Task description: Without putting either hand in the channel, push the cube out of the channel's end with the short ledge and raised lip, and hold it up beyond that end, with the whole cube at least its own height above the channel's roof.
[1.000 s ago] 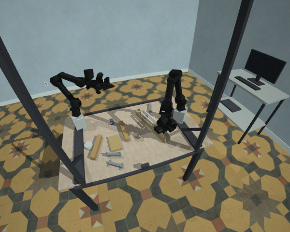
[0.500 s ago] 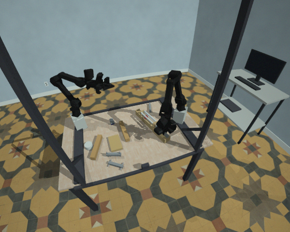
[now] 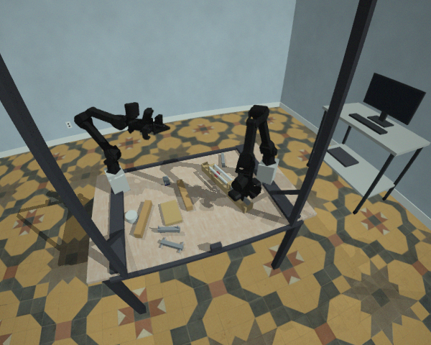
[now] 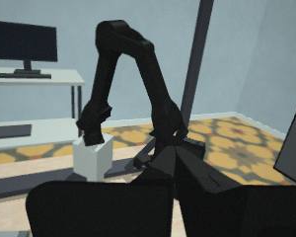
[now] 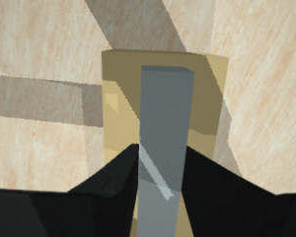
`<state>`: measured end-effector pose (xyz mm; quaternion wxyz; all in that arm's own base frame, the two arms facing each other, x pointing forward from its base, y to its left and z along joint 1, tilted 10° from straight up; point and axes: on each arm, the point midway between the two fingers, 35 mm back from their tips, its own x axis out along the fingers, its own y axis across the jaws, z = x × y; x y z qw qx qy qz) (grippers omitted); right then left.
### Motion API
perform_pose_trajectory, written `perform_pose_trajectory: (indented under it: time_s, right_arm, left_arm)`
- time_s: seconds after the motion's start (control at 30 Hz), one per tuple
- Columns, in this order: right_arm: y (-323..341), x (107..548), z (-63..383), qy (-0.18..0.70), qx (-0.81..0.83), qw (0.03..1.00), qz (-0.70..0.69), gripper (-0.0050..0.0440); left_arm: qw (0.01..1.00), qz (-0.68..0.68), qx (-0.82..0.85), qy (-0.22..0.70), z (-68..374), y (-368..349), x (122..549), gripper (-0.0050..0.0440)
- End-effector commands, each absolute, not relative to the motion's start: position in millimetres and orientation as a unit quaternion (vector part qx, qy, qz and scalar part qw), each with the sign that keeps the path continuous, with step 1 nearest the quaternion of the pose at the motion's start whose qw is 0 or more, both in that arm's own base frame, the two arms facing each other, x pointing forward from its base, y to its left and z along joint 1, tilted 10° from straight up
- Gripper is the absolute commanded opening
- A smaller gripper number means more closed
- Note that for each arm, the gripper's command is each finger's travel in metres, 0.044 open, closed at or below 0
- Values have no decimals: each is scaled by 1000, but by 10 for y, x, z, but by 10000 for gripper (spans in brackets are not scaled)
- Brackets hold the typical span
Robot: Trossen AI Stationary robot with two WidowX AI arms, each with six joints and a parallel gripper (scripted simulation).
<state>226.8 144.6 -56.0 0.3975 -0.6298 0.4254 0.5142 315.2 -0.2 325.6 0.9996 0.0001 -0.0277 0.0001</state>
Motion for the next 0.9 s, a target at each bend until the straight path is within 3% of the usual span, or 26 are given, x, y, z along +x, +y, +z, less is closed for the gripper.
perform_pose_trajectory:
  time_s: [0.0,0.87]
  right_arm:
    - [1417,2339,-481,416,-635,407,508,0]
    - [1148,2438,-417,413,-635,411,507,0]
  left_arm:
    - [999,1,-2,-41,3358,1,3127,0]
    - [999,1,-2,-41,3358,1,3127,0]
